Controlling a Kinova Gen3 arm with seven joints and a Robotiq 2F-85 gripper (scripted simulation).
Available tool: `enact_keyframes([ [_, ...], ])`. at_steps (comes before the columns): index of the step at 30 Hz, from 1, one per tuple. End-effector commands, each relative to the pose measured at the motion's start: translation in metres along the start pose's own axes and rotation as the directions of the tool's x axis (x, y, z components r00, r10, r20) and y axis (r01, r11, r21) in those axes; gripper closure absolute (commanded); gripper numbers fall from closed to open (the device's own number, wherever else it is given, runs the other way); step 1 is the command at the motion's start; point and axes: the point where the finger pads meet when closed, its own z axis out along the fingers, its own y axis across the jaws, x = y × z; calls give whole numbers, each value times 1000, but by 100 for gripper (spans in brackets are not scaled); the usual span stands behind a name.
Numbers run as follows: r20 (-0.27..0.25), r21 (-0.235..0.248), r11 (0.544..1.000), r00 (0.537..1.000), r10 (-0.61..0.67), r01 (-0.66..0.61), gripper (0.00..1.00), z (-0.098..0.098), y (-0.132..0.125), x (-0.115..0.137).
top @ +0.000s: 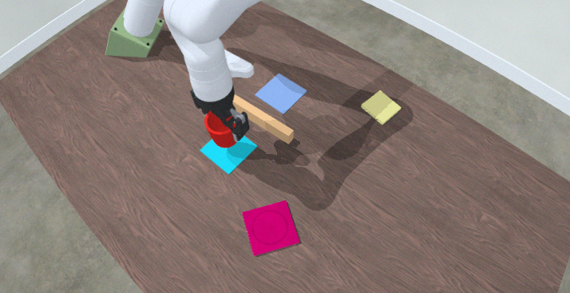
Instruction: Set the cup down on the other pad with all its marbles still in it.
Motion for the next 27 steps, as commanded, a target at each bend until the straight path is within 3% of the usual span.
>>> enact_keyframes([
  [1,4,-1,1000,1000,-3,3,18,9,0,-2],
  [11,4,0,1000,1000,-4,4,18,30,1,-3],
  [27,4,0,1000,1000,-5,5,18,37,2,-3],
])
